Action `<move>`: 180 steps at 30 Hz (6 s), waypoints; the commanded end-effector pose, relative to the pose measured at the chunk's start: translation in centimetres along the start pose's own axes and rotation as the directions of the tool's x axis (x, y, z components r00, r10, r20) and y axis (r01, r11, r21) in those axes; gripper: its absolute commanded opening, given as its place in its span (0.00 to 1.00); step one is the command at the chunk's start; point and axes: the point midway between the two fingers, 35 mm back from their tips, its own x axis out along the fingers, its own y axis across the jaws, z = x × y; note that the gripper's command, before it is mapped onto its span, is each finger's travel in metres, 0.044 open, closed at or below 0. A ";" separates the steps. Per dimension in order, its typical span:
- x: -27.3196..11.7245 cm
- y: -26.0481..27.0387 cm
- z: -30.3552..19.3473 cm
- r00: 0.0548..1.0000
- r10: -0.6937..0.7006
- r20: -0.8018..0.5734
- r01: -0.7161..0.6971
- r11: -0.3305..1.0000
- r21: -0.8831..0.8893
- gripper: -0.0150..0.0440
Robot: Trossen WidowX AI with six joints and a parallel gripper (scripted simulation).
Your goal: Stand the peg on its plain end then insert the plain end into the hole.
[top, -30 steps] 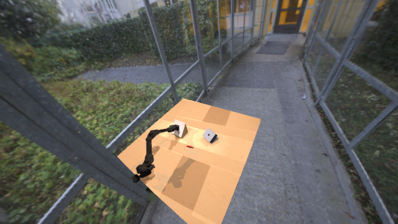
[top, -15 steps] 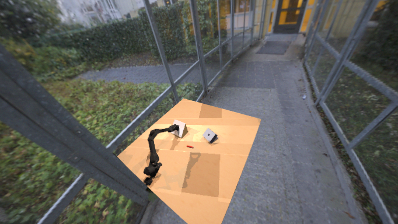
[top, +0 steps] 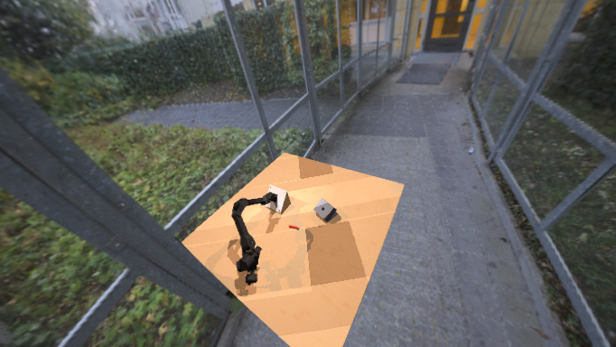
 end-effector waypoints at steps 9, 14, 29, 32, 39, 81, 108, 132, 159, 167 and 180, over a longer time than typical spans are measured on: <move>-3.6 -0.6 -7.5 0.984 -0.003 -0.176 -0.058 0.938 -0.341 1.00; -5.6 -1.1 -10.3 0.970 -0.011 -0.241 -0.107 0.876 -0.470 1.00; -11.0 -3.3 -16.5 0.923 -0.051 -0.382 -0.274 0.613 -0.741 1.00; -12.4 -3.9 -17.8 0.910 -0.062 -0.411 -0.317 0.535 -0.783 1.00; -15.6 -5.8 -20.4 0.879 -0.093 -0.467 -0.415 0.332 -0.847 1.00; -29.6 -18.7 -25.3 0.803 -0.273 -0.530 -0.525 -0.746 -0.409 1.00; -26.6 -19.6 -27.5 0.802 -0.274 -0.532 -0.526 -0.746 -0.409 1.00; -23.6 -20.7 -29.2 0.805 -0.271 -0.528 -0.522 -0.747 -0.412 1.00; -23.5 -20.7 -29.2 0.805 -0.271 -0.528 -0.522 -0.747 -0.412 0.40; -23.5 -20.7 -29.2 0.805 -0.271 -0.528 -0.522 -0.747 -0.412 0.34; -24.0 -20.7 -28.5 0.773 -0.210 -0.599 -0.525 -0.743 -0.416 0.34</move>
